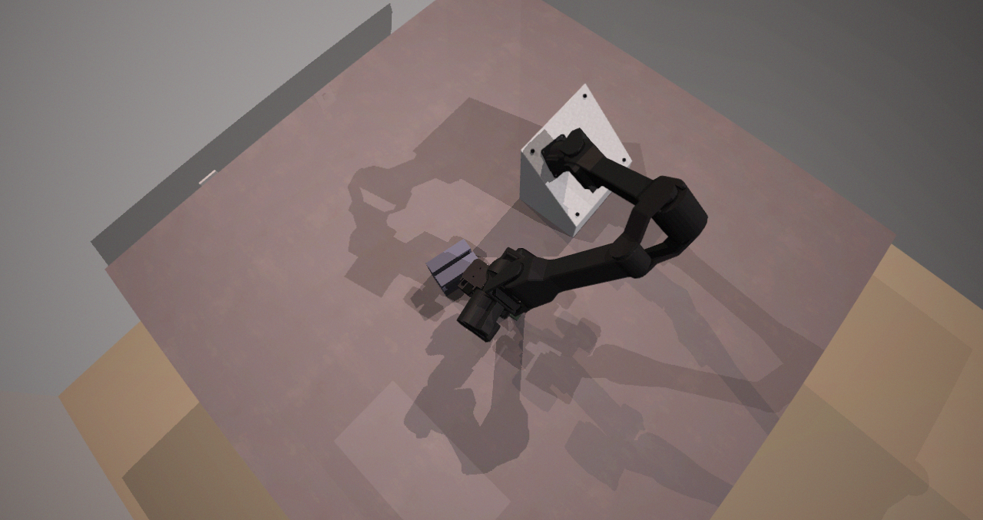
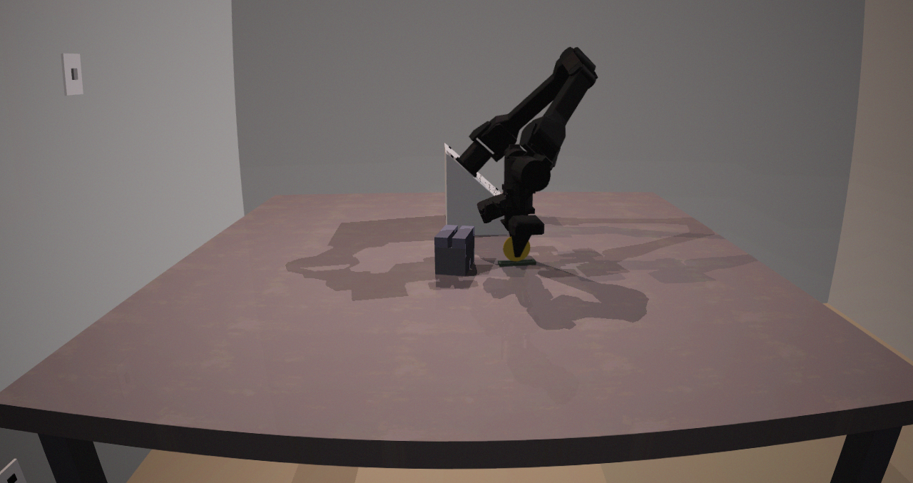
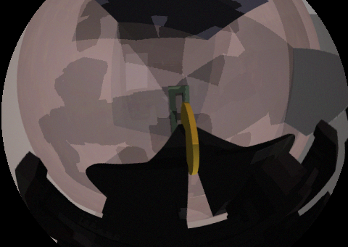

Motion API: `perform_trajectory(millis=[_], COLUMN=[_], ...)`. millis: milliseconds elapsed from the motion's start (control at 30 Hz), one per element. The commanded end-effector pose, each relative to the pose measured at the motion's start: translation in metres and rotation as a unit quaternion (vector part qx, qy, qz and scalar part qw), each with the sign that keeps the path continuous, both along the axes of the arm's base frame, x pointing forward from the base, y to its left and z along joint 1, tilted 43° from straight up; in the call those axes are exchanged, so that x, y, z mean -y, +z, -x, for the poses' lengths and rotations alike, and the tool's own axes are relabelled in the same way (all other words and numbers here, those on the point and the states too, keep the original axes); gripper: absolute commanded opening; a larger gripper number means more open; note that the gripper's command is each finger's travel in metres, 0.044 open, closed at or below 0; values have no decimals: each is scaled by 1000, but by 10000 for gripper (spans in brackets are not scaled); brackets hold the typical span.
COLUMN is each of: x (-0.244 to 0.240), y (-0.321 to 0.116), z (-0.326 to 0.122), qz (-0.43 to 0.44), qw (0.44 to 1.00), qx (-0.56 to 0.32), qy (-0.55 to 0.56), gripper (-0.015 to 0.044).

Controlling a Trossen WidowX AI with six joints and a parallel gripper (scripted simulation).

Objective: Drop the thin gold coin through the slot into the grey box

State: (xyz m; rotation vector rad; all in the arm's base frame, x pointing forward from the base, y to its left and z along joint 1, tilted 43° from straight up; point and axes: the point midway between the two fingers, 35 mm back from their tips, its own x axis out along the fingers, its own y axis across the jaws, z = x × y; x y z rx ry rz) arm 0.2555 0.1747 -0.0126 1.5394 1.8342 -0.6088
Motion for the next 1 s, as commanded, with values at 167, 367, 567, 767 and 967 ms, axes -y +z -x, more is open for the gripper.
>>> perform_trajectory(millis=[167, 367, 567, 767, 967], x=[16, 27, 37, 47, 57], y=[16, 27, 39, 50, 62], z=[-7, -9, -10, -10, -9], qz=[3, 3, 3, 3, 2], qw=[1000, 1000, 1000, 1000, 1000], qx=[5, 5, 5, 5, 5], qy=[-3, -3, -3, -3, -3], gripper=[0, 0, 0, 0, 0])
